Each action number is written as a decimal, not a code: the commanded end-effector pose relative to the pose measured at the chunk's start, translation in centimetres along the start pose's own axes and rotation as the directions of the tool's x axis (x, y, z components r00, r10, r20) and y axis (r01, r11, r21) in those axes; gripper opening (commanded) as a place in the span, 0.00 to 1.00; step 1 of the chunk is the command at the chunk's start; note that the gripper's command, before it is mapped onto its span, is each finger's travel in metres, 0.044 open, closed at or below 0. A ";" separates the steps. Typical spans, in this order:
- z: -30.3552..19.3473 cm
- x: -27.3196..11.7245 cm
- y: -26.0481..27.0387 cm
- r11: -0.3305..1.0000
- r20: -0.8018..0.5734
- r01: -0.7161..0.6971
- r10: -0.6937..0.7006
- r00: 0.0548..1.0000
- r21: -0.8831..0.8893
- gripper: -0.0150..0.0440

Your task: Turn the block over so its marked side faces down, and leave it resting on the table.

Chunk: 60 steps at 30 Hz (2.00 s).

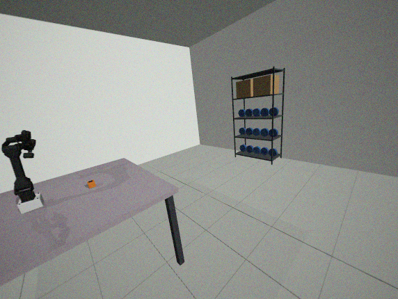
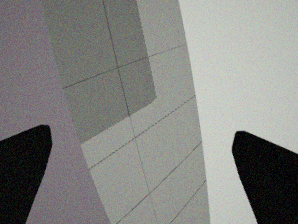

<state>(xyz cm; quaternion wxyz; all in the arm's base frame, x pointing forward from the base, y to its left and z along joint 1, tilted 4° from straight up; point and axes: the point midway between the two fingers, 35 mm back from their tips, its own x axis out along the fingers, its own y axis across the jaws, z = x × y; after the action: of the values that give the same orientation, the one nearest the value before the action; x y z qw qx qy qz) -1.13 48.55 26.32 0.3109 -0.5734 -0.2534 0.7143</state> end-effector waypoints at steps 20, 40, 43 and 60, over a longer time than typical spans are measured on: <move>-25.3 -6.3 8.2 0.597 -0.395 0.195 0.222 0.892 0.778 1.00; -40.9 -24.8 33.1 -0.575 -0.309 0.786 0.723 0.618 0.228 1.00; -41.0 -26.4 35.3 -0.605 -0.272 0.790 0.747 0.607 0.100 1.00; -42.7 -23.7 39.0 -0.605 -0.272 0.790 0.747 0.606 0.100 1.00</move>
<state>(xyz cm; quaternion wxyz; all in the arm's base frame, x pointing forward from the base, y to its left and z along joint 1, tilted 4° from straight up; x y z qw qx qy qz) 38.23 5.08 5.88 0.7270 -0.0659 0.6831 0.0227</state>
